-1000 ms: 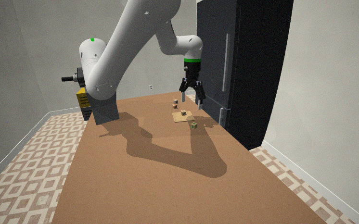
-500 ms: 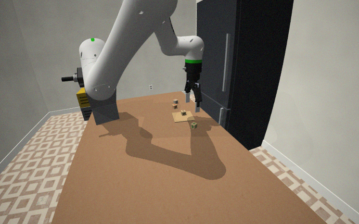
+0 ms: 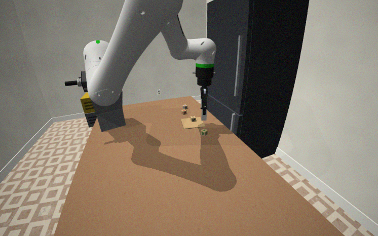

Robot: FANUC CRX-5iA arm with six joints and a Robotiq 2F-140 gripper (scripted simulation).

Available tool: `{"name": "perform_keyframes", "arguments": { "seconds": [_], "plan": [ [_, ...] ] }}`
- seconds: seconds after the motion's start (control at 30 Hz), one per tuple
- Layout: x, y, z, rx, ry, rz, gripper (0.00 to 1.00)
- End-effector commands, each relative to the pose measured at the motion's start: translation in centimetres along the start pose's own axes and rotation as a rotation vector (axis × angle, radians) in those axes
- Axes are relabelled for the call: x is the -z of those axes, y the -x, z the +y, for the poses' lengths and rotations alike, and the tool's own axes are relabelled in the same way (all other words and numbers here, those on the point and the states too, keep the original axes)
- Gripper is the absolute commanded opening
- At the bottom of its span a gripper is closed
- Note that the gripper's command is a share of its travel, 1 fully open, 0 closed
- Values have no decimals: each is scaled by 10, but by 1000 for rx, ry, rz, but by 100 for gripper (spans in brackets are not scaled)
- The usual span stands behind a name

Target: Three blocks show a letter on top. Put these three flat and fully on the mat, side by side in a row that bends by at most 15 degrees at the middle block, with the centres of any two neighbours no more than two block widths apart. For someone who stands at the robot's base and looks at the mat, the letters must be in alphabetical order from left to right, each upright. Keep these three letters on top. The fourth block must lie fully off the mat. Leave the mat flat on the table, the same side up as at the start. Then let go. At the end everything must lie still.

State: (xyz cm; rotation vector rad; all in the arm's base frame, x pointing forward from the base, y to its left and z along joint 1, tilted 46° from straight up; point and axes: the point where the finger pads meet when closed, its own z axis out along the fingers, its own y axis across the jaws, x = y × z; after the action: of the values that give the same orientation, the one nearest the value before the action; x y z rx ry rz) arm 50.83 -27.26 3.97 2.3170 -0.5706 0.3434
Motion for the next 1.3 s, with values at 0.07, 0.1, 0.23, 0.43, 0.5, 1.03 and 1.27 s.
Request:
{"name": "perform_keyframes", "arguments": {
  "seconds": [0.07, 0.1, 0.23, 0.43, 0.5, 1.03, 1.27],
  "plan": [
    [-1, -2, 8, -190, 4, 11, 100],
    [-1, -3, 9, -217, 4, 11, 100],
    [-2, -4, 14, -320, 4, 12, 100],
    [-3, -5, 20, -463, 4, 13, 100],
    [-3, -6, 22, -510, 4, 13, 100],
    [-5, -8, 30, -681, 5, 15, 40],
    [-5, -8, 30, -681, 5, 15, 40]
  ]
}}
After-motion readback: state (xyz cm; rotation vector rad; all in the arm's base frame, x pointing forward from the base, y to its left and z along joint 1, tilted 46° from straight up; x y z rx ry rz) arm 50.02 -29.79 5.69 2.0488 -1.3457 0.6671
